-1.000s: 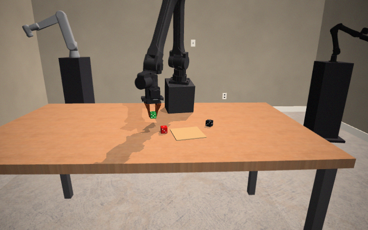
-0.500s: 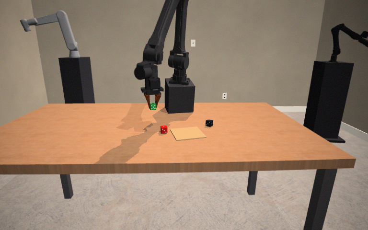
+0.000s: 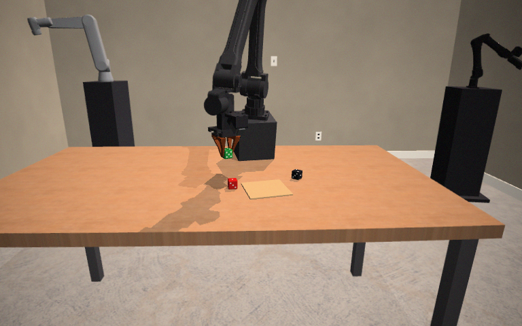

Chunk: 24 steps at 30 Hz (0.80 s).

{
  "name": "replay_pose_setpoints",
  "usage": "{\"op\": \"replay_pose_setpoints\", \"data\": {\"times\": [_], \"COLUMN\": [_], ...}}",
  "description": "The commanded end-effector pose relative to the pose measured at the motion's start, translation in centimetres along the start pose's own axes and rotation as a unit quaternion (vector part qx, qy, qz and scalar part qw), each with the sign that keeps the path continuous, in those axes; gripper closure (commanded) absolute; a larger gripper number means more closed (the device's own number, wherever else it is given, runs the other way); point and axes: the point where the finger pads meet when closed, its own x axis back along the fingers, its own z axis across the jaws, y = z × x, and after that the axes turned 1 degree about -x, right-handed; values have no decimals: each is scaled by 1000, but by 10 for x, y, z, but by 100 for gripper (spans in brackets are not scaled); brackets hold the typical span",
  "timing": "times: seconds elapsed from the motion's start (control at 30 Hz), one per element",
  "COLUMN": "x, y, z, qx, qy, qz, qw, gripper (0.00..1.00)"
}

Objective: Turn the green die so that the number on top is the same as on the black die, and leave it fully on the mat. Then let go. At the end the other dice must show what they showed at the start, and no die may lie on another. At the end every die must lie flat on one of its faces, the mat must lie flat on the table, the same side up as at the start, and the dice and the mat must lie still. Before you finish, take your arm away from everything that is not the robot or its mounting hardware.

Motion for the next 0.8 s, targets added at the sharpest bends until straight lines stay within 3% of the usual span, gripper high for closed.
{"op": "replay_pose_setpoints", "data": {"times": [0.0,0.23,0.4,0.47,0.53,0.6,0.77], "x": [4,2,1,1,0,0,-1], "y": [24,51,73,73,86,90,108], "z": [-7,9,25,25,35,39,56], "qx": [81,208,308,308,365,384,468], "qy": [-6,-6,-7,-7,-7,-8,-8], "qz": [-7,-7,-7,-7,-7,-7,-8], "qw": [997,978,951,951,931,923,884], "gripper": [75,75,75,75,75,75,75]}}
